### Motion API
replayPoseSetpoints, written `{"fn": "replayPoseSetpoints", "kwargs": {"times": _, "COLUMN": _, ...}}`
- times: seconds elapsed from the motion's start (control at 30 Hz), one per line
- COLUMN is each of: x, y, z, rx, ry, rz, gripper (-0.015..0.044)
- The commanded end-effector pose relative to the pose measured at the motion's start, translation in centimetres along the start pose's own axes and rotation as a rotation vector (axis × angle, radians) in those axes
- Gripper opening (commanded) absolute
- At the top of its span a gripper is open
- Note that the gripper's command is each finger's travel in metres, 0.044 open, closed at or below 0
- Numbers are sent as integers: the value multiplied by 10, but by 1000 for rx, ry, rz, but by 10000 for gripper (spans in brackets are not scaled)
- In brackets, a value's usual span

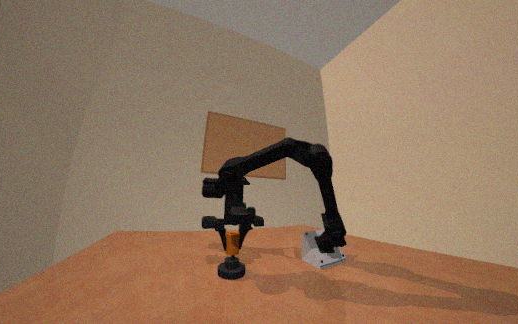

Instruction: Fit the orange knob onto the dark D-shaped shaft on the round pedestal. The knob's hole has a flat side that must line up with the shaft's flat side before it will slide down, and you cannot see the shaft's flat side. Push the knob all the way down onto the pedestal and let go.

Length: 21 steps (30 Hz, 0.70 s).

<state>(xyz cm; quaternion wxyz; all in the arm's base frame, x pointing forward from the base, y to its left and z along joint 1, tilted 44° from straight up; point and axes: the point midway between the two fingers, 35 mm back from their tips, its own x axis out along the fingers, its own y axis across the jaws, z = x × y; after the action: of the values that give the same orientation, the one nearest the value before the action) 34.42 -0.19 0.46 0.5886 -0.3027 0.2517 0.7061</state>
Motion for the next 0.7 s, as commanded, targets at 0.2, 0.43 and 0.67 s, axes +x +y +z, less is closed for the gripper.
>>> {"fn": "replayPoseSetpoints", "kwargs": {"times": 0.2, "x": 1, "y": 0, "z": -3, "rx": 1063, "ry": 0, "rz": -6, "gripper": 0}}
{"fn": "replayPoseSetpoints", "kwargs": {"times": 0.43, "x": 0, "y": -2, "z": -3, "rx": 1425, "ry": -1, "rz": -6, "gripper": 0}}
{"fn": "replayPoseSetpoints", "kwargs": {"times": 0.67, "x": -3, "y": -4, "z": -1, "rx": 1656, "ry": -2, "rz": -6, "gripper": 0}}
